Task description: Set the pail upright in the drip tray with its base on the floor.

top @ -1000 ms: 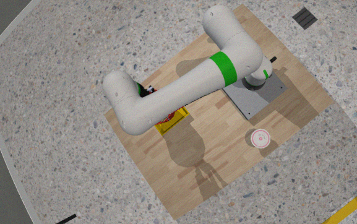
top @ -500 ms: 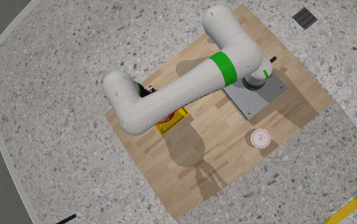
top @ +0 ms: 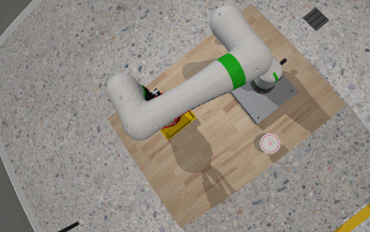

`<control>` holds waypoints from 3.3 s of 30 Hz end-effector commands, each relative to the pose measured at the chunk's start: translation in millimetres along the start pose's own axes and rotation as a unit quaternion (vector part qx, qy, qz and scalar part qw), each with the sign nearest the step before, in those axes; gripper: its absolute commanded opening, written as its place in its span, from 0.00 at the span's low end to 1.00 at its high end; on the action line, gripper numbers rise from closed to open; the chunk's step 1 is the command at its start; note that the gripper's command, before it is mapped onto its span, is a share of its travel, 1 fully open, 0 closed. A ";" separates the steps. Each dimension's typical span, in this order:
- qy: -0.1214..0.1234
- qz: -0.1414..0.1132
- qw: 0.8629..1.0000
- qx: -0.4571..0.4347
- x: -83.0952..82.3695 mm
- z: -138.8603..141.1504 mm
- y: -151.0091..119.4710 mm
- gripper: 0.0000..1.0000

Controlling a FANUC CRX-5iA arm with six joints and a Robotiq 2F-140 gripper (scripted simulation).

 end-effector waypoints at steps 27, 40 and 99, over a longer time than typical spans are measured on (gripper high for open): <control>0.001 0.001 1.000 0.000 -1.3 0.0 0.3 0.10; 0.001 0.001 1.000 0.000 -0.3 0.0 0.3 0.10; 0.001 0.001 1.000 0.000 45.0 -0.1 0.4 0.10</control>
Point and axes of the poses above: the point where the finger pads meet when closed, its own x axis out along the fingers, its own z axis across the jaws, y = z × x, the point moved 3 cm from there along -x, back along the fingers, and after that the axes turned 4 degrees about x, right-handed, at the moved point
